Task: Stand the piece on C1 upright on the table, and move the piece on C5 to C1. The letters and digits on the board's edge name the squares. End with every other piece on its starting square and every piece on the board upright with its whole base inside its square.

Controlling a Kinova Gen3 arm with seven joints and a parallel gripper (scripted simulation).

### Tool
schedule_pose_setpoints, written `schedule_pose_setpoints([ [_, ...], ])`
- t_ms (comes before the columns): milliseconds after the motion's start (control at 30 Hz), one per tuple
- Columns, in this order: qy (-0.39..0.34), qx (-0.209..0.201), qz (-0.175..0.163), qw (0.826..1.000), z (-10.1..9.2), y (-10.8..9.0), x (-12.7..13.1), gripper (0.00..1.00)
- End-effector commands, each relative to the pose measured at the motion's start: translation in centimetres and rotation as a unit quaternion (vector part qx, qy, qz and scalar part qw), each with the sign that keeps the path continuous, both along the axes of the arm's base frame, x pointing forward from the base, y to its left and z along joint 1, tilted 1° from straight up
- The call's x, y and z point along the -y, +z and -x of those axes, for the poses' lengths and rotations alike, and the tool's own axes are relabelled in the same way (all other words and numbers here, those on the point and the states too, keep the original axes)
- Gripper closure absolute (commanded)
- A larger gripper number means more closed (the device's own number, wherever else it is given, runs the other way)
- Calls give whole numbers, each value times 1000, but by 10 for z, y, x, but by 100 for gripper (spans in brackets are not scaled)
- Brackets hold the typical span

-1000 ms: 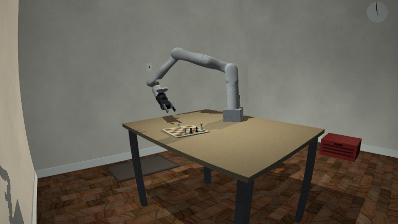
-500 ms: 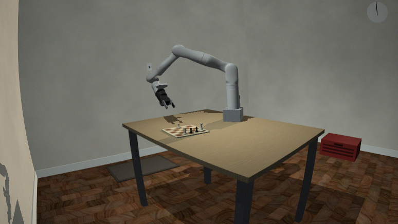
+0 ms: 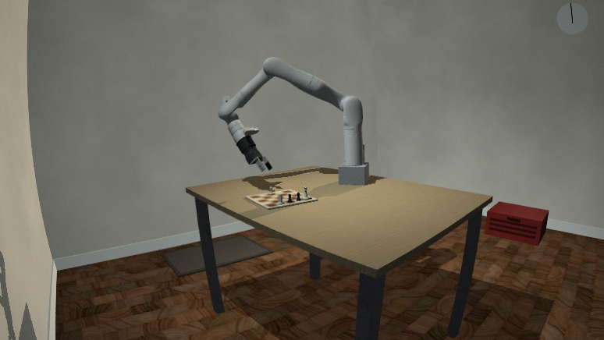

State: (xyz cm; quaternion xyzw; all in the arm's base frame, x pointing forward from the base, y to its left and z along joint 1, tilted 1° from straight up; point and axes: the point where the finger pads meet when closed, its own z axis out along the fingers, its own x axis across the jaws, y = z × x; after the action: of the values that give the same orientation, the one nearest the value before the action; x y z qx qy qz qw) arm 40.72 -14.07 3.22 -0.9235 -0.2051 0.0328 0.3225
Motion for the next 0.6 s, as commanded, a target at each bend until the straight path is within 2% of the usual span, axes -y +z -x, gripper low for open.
schedule_pose_setpoints([
  [0,75,28,27,996,-14,14,-40,0],
  [67,150,55,53,986,-16,14,-61,0],
  [100,150,55,53,986,-16,14,-61,0],
  [133,190,70,65,977,-17,14,-71,0],
  [200,190,70,65,977,-17,14,-71,0],
  [267,270,100,88,954,-19,16,-92,0],
  [333,348,132,106,922,-22,18,-113,0],
  [367,348,132,106,922,-22,18,-113,0],
  [433,421,163,121,884,-25,22,-134,0],
  [467,421,163,121,884,-25,22,-134,0],
  [533,487,193,133,842,-29,26,-155,0],
  [567,487,193,133,842,-29,26,-155,0],
])
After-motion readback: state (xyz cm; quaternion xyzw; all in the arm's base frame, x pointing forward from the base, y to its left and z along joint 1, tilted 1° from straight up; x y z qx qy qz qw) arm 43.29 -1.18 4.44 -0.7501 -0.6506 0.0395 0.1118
